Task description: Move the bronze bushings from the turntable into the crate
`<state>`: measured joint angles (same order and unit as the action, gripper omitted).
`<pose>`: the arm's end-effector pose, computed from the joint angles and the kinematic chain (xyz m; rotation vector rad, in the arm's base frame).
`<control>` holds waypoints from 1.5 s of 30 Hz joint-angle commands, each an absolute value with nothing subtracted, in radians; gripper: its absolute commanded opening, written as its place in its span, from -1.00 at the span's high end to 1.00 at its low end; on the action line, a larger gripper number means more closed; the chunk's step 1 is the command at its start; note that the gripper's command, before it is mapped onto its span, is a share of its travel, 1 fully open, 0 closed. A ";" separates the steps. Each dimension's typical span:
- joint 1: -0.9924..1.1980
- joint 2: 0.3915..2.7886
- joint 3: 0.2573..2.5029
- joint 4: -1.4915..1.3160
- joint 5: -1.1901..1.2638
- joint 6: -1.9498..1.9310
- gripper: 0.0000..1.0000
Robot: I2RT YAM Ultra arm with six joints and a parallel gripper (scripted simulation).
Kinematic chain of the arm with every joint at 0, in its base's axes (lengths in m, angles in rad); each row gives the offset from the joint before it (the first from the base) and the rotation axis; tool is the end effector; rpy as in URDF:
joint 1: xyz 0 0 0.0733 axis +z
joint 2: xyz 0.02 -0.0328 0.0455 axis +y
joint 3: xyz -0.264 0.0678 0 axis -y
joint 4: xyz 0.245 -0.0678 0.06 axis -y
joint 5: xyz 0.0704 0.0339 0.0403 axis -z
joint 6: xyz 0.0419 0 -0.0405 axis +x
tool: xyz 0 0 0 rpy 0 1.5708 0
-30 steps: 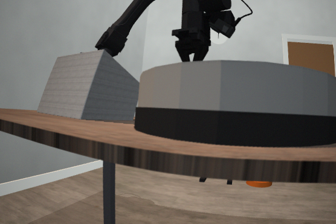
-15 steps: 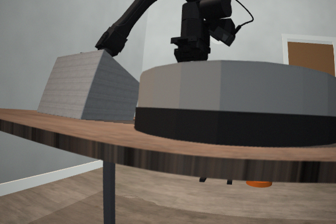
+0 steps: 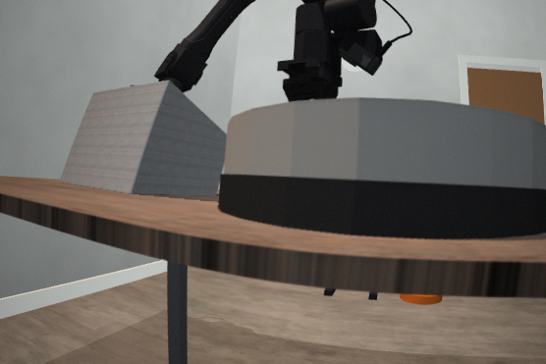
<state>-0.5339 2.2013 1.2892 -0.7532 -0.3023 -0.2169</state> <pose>0.3189 -0.1728 0.0651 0.5079 3.0373 0.4898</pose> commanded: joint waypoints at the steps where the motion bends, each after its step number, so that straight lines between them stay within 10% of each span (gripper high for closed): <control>1: -0.545 2.184 1.305 -0.749 -0.307 -0.209 0.74; 45: -0.550 2.167 1.318 -0.772 -0.306 -0.214 0.74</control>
